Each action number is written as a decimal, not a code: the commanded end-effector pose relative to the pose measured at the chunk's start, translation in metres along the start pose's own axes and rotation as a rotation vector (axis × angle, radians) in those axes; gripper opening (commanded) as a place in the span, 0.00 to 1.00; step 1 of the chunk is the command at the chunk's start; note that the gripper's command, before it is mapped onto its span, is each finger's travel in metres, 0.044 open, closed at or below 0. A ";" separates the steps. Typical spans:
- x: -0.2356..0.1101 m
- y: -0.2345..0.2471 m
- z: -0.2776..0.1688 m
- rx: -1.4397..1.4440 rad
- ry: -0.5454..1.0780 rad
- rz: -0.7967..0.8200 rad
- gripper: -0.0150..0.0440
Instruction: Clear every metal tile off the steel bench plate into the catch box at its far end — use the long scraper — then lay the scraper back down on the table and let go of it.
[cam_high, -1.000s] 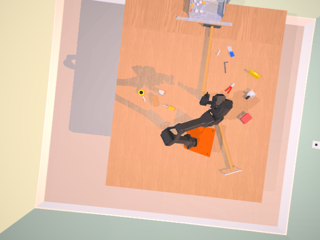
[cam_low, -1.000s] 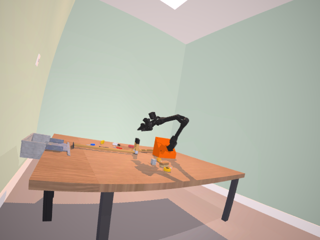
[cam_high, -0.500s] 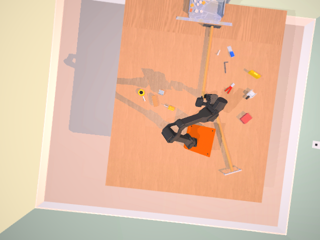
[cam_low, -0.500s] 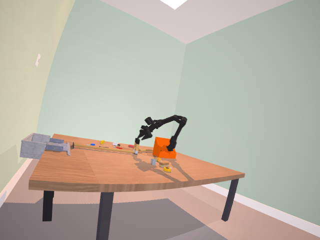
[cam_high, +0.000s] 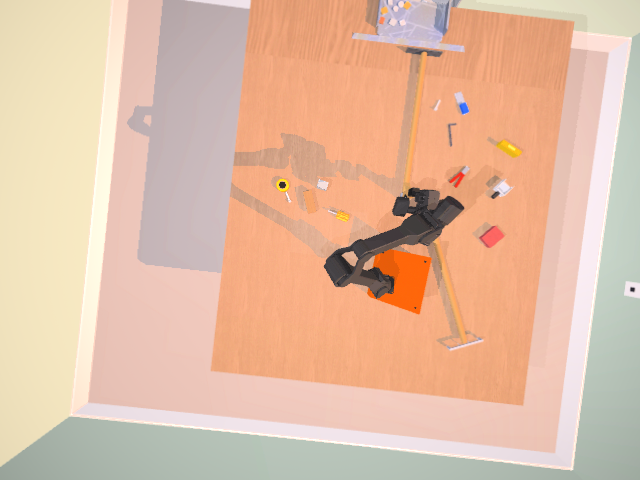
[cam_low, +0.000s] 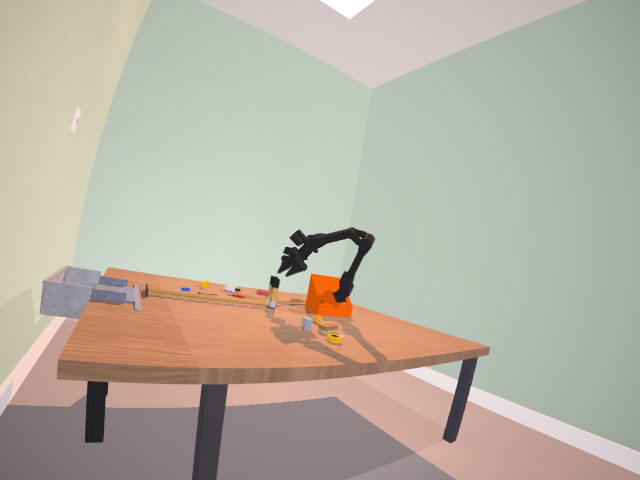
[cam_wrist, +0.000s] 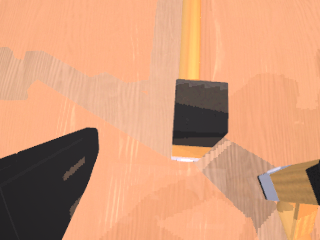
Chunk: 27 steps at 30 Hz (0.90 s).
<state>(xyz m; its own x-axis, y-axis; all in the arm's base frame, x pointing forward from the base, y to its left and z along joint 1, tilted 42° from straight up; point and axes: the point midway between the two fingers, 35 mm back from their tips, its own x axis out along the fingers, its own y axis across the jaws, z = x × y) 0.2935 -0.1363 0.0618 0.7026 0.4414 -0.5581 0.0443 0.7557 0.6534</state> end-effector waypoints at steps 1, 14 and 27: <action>-0.012 0.001 0.007 -0.006 -0.002 0.006 1.00; -0.004 0.001 -0.001 -0.004 0.002 0.013 1.00; 0.013 0.002 -0.014 -0.004 0.001 0.014 1.00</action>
<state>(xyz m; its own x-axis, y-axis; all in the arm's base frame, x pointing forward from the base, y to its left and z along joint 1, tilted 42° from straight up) 0.2934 -0.1258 0.0530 0.7077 0.4493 -0.5452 0.0245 0.7556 0.6545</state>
